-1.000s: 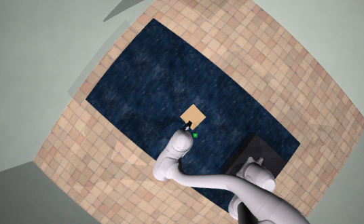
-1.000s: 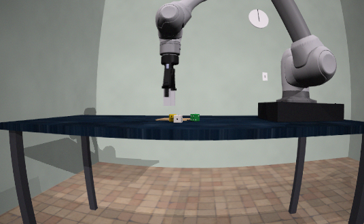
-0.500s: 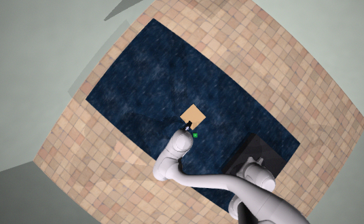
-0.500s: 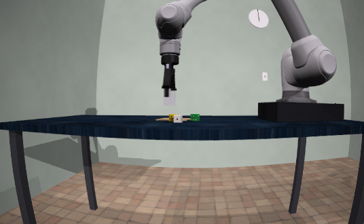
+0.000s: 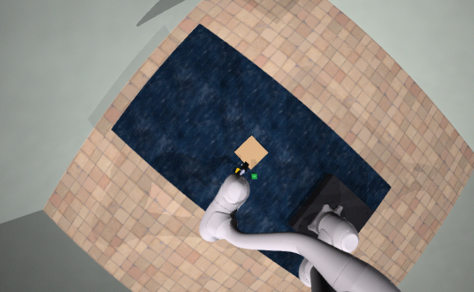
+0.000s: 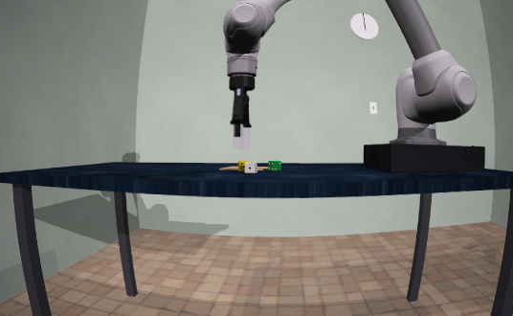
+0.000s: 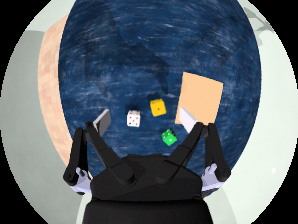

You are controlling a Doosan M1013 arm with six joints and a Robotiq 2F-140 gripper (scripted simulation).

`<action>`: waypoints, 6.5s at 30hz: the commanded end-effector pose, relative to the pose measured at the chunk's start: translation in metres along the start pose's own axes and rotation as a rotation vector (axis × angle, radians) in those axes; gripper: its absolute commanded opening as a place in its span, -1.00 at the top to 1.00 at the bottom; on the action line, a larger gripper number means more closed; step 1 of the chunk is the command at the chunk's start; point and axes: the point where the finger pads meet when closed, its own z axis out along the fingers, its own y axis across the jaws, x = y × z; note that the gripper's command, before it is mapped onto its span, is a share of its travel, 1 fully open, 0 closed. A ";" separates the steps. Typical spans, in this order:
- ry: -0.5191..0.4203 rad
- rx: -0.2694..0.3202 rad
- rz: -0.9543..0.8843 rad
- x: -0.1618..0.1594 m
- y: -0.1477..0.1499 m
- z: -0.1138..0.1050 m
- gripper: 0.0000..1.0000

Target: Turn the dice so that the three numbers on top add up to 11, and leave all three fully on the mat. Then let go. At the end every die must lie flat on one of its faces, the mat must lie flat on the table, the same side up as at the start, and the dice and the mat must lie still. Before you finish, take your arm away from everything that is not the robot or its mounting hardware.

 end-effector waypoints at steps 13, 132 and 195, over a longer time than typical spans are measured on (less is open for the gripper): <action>0.000 0.000 0.000 -0.018 -0.038 0.000 -1.00; 0.000 0.000 0.269 -0.003 0.031 -0.070 -1.00; 0.000 0.000 1.319 -0.002 0.032 -0.048 0.44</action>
